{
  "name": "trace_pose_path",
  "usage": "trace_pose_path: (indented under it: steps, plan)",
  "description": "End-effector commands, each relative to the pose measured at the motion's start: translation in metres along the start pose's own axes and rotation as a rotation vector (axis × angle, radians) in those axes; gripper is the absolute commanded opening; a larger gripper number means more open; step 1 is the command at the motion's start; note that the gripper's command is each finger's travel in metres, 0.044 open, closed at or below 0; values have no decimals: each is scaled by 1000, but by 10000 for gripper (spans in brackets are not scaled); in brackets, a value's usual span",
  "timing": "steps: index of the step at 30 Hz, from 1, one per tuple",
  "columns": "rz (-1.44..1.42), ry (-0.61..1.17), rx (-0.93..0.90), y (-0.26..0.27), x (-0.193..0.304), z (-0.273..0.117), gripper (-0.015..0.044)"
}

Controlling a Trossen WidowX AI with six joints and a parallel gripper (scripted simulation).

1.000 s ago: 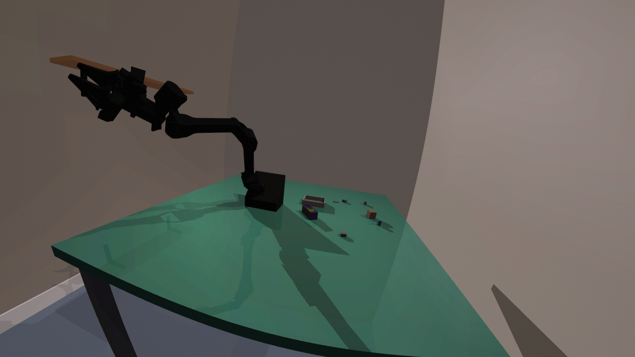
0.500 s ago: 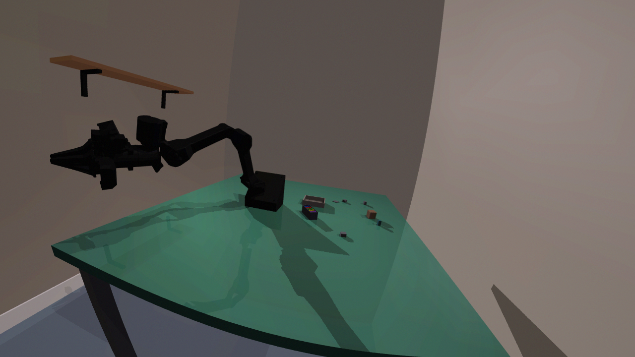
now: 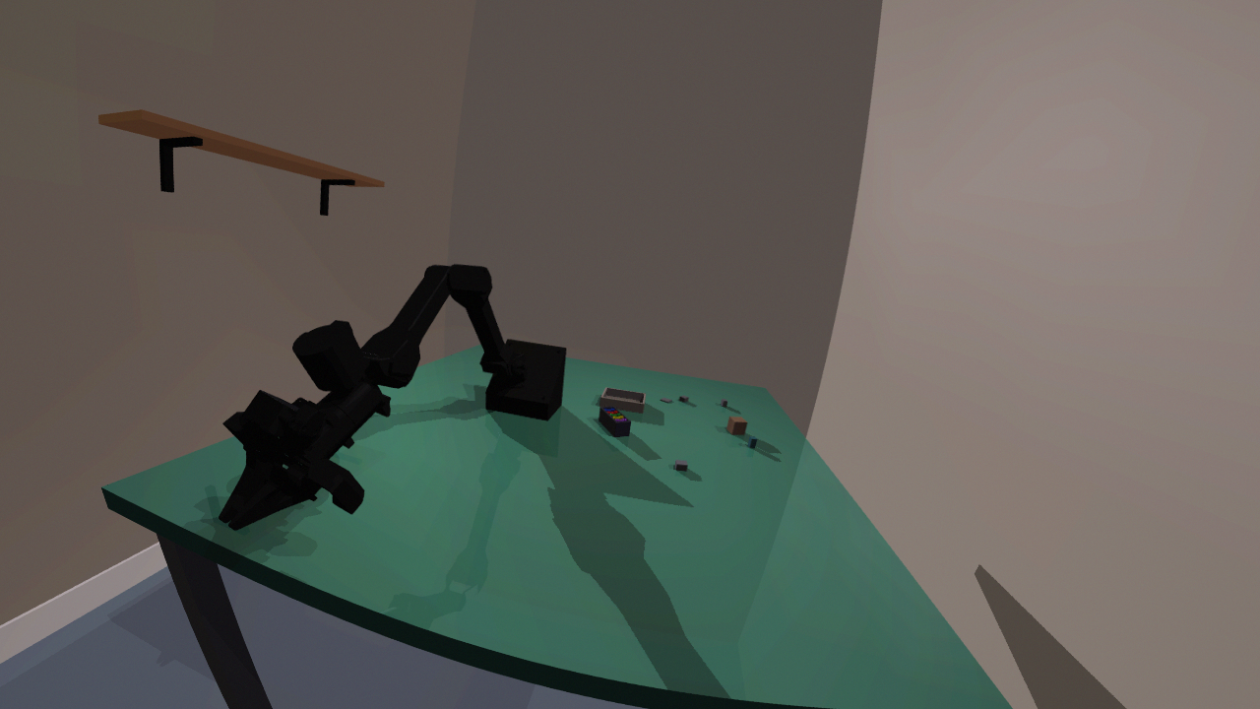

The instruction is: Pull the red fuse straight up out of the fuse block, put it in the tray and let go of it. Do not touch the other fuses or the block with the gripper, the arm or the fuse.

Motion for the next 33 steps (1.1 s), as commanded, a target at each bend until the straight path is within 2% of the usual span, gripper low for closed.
trace_pose_path:
  steps: [1,7,14,17,24,33]
  plan:
    - [3,133,-83,46,37,-4,62]
    - [-19,325,-224,119,88,-30,62]
    - [-101,527,-400,198,137,-86,62]
    - [-70,540,-500,224,142,-105,62]
    - [-198,730,-644,277,188,-184,62]
    - [-512,921,-840,309,237,-317,62]
Point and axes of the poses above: the point midway between the two fingers, 35 mm back from their tips, its own z axis out along the fingers, its own y axis across the jaws, x = y × z, the point moved 6 cm from there along -z, back along the fingers, and after that the axes turned 9 degrees about z, right-handed, at the moved point
